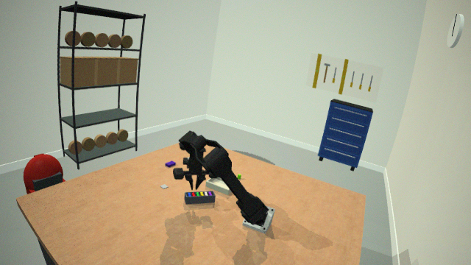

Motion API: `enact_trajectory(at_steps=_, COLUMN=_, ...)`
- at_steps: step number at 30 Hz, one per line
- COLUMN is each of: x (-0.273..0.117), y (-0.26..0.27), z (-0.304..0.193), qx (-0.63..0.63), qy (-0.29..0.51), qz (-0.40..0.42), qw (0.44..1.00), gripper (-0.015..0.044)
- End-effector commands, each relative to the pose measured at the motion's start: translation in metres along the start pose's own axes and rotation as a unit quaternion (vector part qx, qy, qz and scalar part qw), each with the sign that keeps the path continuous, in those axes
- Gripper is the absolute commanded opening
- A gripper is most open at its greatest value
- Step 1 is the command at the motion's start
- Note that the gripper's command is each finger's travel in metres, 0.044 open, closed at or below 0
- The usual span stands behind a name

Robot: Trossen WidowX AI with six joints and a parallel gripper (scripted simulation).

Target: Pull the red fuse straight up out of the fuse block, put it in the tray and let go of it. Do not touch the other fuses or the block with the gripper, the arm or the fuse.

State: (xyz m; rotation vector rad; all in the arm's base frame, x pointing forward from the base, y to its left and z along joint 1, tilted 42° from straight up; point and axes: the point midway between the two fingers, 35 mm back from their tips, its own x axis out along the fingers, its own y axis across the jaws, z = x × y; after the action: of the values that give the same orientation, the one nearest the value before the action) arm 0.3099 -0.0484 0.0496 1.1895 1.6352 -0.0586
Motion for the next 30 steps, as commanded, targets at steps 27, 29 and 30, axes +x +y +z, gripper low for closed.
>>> enact_trajectory(at_steps=27, x=0.019, y=0.000, z=-0.003, qx=0.002, qy=0.003, qz=0.002, qw=1.000, gripper=0.0073)
enact_trajectory(at_steps=29, x=0.020, y=0.000, z=-0.003, qx=0.002, qy=0.003, qz=0.002, qw=1.000, gripper=0.0073)
enact_trajectory(at_steps=30, x=0.020, y=0.000, z=-0.003, qx=0.002, qy=0.003, qz=0.002, qw=1.000, gripper=0.0073)
